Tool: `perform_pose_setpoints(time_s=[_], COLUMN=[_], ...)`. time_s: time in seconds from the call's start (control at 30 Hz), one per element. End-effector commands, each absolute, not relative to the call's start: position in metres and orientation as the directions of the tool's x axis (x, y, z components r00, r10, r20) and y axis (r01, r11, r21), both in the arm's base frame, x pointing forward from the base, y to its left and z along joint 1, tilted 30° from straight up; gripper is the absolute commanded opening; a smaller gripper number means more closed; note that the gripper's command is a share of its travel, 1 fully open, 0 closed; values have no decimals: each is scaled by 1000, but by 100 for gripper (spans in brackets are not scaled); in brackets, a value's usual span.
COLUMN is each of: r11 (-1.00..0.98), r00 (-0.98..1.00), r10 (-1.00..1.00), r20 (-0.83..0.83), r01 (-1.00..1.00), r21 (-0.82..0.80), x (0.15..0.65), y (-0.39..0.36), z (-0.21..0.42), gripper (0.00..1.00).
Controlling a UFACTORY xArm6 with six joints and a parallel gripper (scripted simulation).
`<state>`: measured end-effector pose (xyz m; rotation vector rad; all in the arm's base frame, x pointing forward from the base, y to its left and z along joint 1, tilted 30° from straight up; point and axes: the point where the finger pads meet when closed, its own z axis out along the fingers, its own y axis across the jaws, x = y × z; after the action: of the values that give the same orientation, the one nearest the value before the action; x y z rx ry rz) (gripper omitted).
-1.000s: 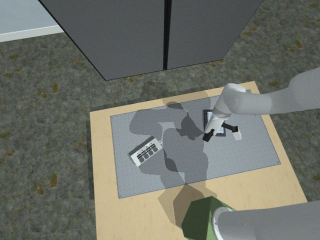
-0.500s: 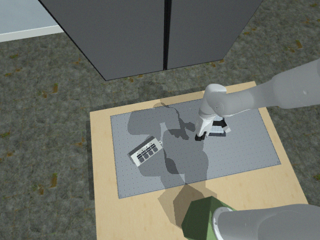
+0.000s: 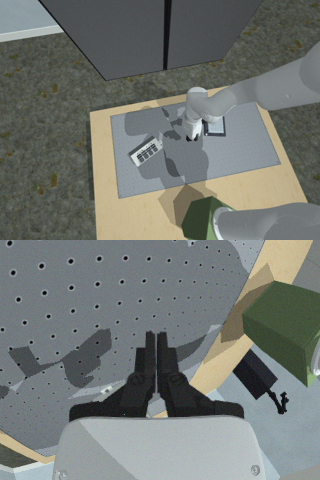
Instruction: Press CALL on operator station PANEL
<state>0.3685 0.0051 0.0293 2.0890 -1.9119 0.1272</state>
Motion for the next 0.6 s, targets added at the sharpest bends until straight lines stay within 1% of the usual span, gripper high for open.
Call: perform_pose_setpoints(time_s=[0.0,0.4,0.47,0.57], r11=[-183,-531,-531,-605], r00=[226,577,577,652], r10=[-933,-758,-758,-694], r20=[279,303,303,306], r01=[-968,-817,-817,-758], r21=[173,227,227,243], x=[373,375,375,375], y=[22,66,66,81], z=[26,17,17,14], gripper=[0,0,0,0])
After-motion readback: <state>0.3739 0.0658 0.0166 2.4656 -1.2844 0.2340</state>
